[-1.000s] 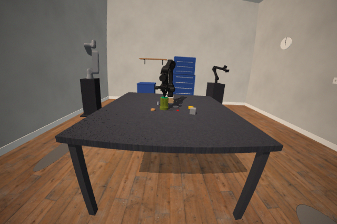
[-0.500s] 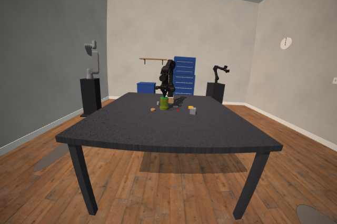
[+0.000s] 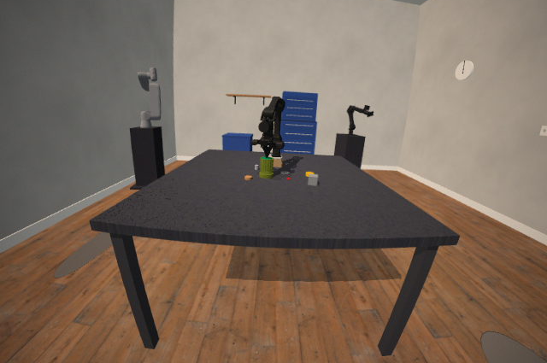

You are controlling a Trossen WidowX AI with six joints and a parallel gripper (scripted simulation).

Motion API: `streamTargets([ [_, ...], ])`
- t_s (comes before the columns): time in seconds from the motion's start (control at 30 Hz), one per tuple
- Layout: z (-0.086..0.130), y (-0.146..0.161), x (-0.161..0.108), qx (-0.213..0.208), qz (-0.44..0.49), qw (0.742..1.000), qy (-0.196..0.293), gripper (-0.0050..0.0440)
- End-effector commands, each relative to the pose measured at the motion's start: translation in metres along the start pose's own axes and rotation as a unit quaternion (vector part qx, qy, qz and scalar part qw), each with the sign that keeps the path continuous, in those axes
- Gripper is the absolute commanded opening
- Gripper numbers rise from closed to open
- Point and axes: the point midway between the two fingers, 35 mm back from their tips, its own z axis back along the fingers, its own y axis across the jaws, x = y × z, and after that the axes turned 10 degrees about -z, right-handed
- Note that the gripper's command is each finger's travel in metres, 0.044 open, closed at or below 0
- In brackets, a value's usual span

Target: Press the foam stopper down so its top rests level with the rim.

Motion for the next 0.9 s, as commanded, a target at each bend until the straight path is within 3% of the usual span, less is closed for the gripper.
streamTargets([
  [0.0, -0.0035, 0.0001, -0.0043, 0.001, 0.000, 1.000, 0.008, 0.0000],
  [0.87, -0.0059, 0.0000, -0.0046, 0.001, 0.000, 1.000, 0.008, 0.0000],
])
